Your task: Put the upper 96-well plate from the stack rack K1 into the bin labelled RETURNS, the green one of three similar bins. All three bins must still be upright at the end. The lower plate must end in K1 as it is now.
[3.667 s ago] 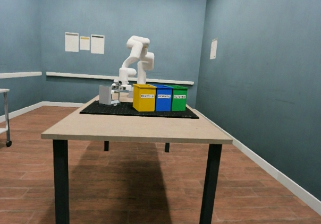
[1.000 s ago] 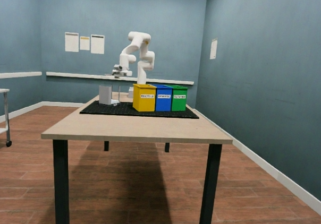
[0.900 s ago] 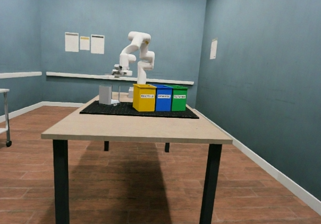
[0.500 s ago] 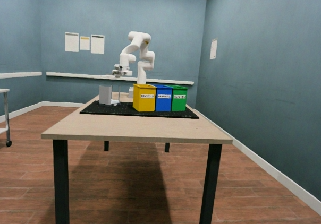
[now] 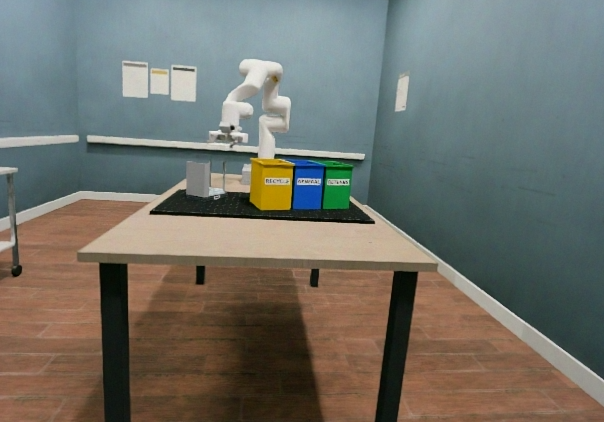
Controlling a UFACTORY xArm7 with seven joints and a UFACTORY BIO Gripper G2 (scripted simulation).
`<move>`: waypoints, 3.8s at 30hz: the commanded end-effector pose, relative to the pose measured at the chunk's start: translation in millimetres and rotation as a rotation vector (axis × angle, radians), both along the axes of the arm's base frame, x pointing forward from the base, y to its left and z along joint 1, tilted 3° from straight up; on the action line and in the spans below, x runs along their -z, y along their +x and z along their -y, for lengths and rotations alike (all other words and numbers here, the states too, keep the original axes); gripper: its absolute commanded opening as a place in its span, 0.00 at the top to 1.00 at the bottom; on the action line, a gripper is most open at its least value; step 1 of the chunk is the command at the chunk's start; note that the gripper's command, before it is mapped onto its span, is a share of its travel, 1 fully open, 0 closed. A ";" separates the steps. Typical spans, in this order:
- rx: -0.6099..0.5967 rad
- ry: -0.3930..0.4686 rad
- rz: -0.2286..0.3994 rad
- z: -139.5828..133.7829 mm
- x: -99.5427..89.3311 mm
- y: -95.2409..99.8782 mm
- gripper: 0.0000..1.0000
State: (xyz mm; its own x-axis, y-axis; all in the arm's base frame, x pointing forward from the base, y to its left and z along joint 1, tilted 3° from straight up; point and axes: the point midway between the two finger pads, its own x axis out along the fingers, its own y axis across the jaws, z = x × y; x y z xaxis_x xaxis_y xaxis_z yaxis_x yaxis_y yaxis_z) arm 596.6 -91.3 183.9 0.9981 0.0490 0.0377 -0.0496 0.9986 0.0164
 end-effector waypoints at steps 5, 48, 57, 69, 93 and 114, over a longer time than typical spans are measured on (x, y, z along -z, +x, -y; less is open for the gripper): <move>-0.273 -0.005 0.010 -26.1 -0.6 -3.0 1.00; -0.411 -0.010 0.013 -148.0 1.6 -22.0 1.00; -0.411 -0.010 0.013 -177.7 2.1 -26.7 1.00; -0.411 -0.010 0.013 -210.7 2.7 -31.8 1.00; -0.411 -0.010 0.013 -283.2 3.9 -43.2 1.00; -0.412 -0.009 0.013 -339.2 4.9 -52.0 1.00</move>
State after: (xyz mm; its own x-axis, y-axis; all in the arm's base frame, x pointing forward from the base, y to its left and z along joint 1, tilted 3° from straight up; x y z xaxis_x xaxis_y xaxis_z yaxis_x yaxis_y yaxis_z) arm 544.1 245.4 177.8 0.8941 0.4455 0.0457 -0.4462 0.8949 0.0049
